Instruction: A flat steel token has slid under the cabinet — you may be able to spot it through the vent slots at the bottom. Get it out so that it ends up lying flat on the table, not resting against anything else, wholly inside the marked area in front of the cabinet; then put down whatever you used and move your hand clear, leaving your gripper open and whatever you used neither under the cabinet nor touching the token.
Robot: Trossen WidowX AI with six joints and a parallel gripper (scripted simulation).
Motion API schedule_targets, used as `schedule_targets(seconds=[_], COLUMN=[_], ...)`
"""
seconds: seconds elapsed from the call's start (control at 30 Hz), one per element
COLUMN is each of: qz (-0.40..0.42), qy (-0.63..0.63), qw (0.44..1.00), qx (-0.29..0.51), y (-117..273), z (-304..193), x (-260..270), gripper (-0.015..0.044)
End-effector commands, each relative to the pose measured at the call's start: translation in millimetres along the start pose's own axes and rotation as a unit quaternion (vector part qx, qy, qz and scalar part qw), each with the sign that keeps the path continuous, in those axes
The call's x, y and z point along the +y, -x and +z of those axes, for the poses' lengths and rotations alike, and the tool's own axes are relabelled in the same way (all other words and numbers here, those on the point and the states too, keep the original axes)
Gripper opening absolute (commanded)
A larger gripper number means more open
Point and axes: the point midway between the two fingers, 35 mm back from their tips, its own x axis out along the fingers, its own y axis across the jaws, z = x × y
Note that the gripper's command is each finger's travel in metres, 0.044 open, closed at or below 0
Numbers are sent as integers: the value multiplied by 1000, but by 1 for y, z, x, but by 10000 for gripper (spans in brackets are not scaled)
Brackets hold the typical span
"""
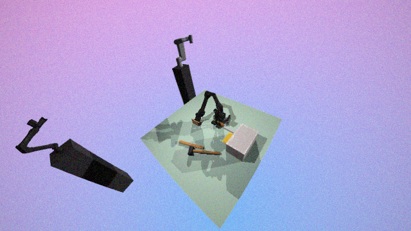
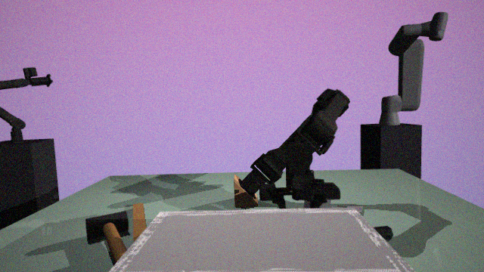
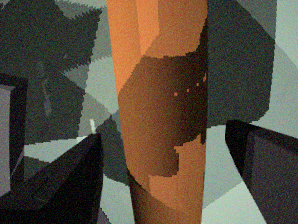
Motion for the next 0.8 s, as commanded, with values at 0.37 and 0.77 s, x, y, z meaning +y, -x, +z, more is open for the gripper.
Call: schedule_targets(seconds=[0.37, 0.77], qz=[1, 1], qy=[3, 3], qw=[1000, 1000], qx=[2, 2], y=[-6, -6], z=[-3, -3], x=[2, 2], gripper=[270, 270])
